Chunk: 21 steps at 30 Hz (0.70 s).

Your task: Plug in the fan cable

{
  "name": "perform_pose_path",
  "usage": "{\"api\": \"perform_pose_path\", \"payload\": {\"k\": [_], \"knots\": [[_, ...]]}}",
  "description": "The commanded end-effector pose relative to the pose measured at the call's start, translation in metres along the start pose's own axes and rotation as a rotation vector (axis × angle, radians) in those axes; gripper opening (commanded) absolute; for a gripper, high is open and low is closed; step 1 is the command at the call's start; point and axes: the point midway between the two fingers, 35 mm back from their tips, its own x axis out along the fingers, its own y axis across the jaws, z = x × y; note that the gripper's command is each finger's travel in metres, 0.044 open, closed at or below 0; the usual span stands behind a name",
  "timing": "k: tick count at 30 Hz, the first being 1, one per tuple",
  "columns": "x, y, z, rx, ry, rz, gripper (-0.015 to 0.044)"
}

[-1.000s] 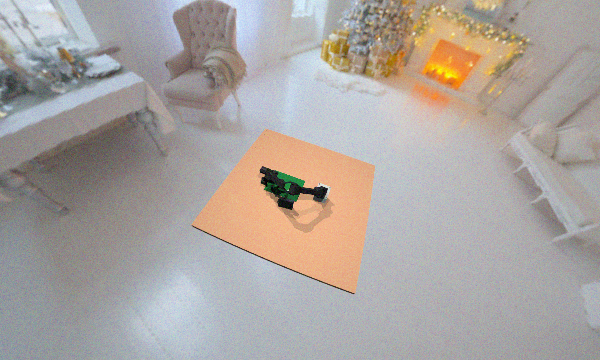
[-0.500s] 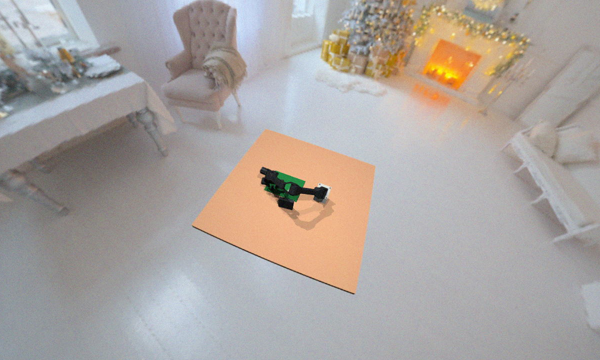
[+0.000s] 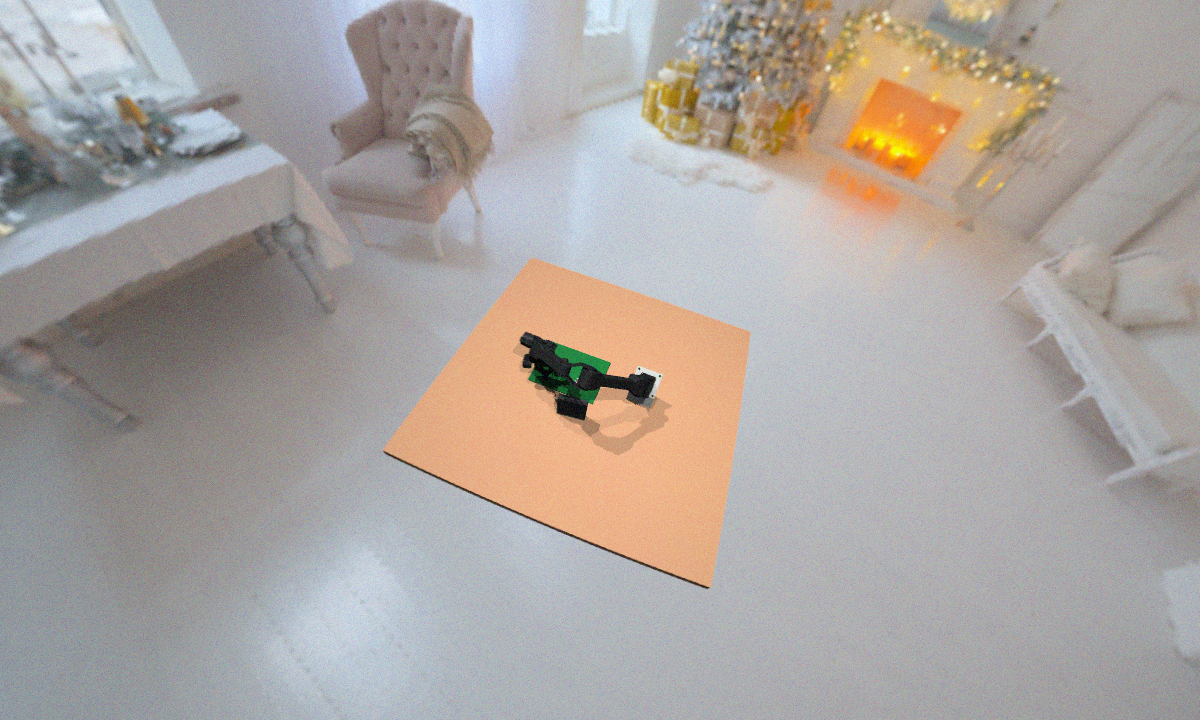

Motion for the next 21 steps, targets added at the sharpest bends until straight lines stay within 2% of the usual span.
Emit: {"api": "perform_pose_path", "payload": {"k": [1, 8, 21], "knots": [[-0.039, 0.002, 0.003, -0.001, -0.007, 0.019, 0.0000], [-0.038, 0.000, 0.004, 0.022, -0.007, 0.019, 0.0000], [-0.041, -0.055, 0.008, 0.462, -0.006, 0.018, 0.0000]]}}
